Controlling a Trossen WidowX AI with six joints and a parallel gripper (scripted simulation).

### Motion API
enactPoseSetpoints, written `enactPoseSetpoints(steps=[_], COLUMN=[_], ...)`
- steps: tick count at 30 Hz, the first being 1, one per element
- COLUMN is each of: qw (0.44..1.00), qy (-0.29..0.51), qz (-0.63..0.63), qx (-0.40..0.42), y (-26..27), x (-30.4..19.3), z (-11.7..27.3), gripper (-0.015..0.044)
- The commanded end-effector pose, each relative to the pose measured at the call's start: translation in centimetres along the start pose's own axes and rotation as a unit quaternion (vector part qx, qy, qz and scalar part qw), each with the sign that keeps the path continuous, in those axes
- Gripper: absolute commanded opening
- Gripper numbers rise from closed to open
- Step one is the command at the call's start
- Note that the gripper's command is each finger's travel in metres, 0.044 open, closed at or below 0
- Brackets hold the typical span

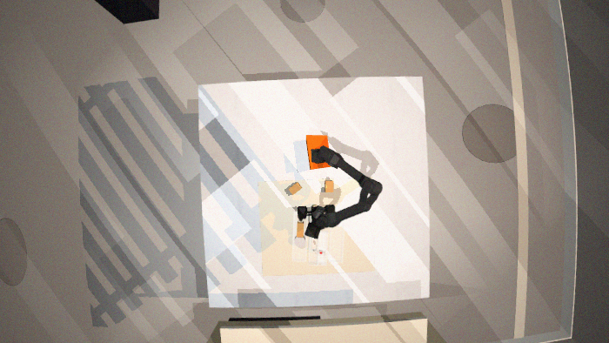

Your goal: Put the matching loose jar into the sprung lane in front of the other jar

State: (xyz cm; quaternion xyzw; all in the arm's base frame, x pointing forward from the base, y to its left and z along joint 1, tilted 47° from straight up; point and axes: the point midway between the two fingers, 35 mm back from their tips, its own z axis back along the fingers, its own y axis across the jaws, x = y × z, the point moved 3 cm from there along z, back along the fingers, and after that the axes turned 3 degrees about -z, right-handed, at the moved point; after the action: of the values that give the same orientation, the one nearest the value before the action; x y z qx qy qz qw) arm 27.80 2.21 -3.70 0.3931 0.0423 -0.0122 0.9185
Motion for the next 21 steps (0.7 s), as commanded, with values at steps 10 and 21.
enactPoseSetpoints(steps=[10, 21], qw=[1.000, 1.000], qy=[-0.001, -0.001], qz=[-0.004, -0.004], qx=[0.003, 0.004], y=[0.0, 0.0], x=[0.0, -0.1], z=[-2.0, -3.7], gripper=[0.0440, 0.0440])
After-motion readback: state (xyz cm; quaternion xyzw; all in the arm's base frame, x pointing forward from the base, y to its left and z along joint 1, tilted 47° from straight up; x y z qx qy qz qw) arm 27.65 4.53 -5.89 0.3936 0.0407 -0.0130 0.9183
